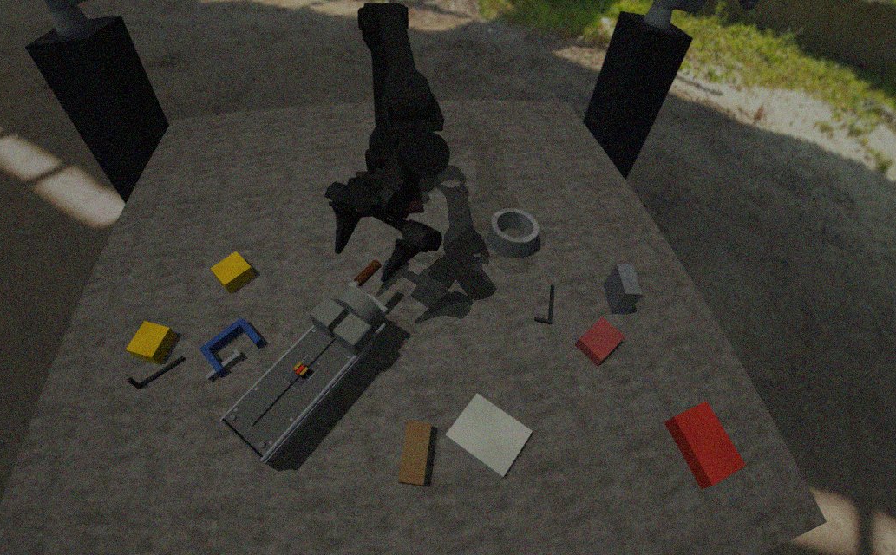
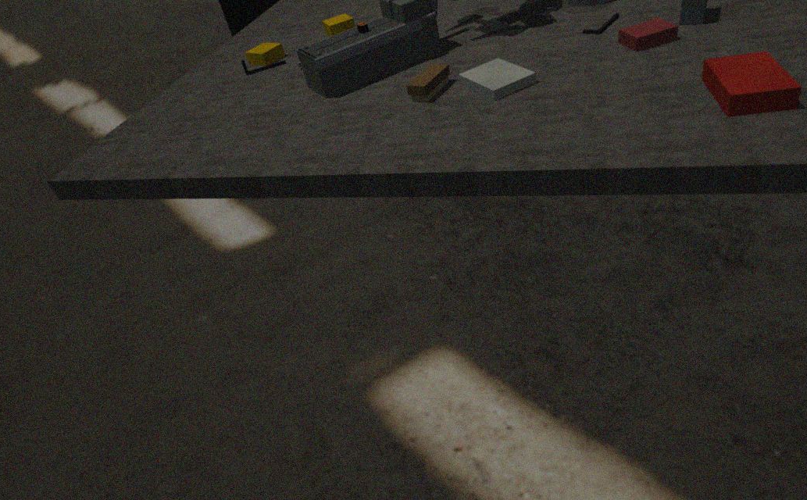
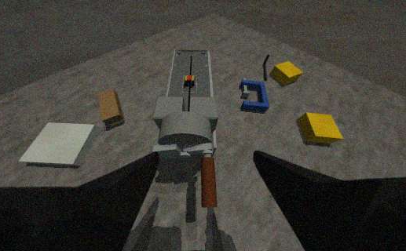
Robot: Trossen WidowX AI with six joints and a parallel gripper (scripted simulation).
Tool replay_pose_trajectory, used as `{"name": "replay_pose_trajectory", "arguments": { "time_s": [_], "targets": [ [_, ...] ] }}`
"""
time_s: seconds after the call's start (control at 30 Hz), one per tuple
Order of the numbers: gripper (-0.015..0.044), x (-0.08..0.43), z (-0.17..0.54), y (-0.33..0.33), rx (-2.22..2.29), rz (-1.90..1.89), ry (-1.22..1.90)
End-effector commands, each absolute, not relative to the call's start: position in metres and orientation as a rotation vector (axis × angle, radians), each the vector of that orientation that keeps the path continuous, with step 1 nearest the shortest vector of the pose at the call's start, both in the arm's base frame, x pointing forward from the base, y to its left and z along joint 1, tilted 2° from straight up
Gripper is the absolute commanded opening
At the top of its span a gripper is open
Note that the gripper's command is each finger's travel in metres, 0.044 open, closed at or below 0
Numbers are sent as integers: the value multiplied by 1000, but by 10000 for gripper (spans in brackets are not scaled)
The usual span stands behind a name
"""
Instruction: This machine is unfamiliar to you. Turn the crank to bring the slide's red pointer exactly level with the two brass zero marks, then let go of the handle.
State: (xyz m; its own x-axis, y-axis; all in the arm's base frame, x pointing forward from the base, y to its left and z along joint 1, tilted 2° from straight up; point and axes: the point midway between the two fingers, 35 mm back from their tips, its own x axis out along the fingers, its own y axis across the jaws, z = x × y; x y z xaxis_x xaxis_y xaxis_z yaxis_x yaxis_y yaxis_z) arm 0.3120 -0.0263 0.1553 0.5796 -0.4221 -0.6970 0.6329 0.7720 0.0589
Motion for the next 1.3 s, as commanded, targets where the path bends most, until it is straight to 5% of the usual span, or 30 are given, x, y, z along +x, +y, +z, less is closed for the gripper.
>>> {"name": "replay_pose_trajectory", "arguments": {
  "time_s": [0.0,1.13,1.27],
  "targets": [
    [440,311,144,-27,314,-639,729],
    [440,312,95,-26,314,-639,729],
    [335,312,95,-26,314,-639,729]
  ]
}}
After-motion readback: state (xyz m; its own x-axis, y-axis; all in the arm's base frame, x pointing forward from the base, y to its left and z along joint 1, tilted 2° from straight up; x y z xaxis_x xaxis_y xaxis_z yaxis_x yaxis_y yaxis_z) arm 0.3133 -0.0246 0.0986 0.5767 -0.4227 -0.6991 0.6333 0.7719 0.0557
